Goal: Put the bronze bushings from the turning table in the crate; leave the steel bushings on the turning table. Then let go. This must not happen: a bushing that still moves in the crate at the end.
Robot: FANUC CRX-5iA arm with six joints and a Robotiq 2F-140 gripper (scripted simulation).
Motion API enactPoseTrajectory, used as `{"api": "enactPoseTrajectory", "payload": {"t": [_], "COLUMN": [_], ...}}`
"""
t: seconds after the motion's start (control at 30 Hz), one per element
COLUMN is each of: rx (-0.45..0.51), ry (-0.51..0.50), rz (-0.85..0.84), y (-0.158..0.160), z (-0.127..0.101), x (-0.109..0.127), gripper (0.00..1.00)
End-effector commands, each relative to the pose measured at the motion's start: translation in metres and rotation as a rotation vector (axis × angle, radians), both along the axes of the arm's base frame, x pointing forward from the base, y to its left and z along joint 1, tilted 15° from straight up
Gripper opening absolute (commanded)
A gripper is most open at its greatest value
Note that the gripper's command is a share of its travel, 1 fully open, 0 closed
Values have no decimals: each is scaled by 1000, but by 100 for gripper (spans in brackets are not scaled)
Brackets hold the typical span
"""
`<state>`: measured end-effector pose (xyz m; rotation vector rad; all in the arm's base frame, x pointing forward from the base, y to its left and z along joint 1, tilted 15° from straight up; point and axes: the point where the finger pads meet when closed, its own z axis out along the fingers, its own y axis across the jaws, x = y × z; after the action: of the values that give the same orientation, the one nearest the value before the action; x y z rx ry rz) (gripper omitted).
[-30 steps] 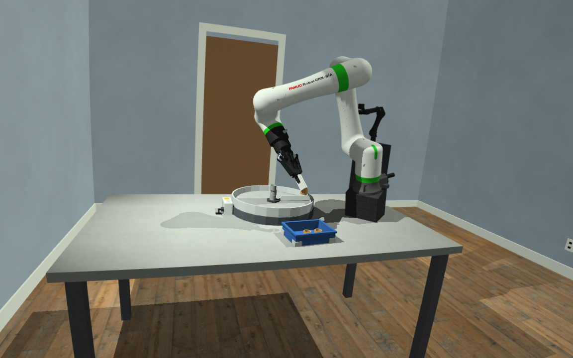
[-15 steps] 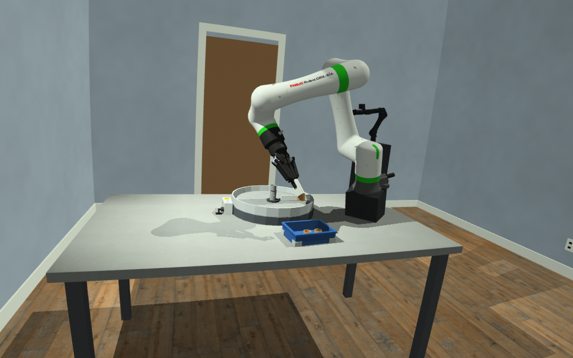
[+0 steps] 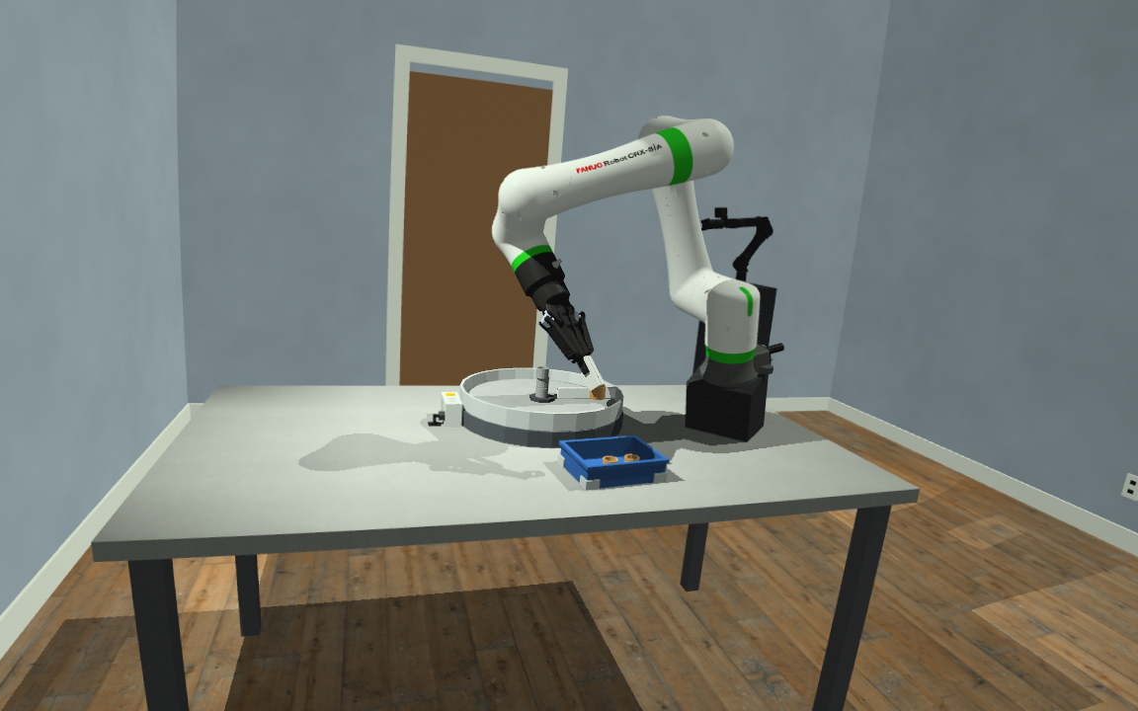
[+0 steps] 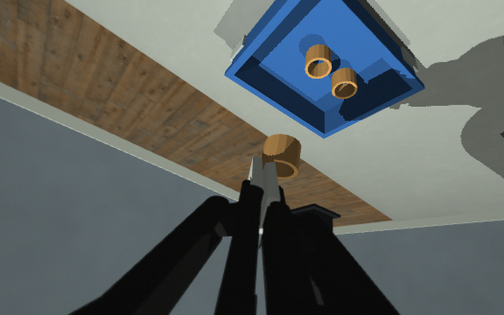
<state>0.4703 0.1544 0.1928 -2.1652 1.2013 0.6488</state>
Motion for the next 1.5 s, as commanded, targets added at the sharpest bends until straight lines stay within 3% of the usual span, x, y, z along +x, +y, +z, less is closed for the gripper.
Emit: {"api": "enactPoseTrajectory", "payload": {"t": [0.0, 1.03, 1.47], "rx": [0, 0, 0], "ry": [0, 0, 0], "rz": [0, 0, 0], "y": [0, 1, 11], "z": [0, -5, -70], "x": [0, 1, 16], "gripper": [0, 0, 0]}}
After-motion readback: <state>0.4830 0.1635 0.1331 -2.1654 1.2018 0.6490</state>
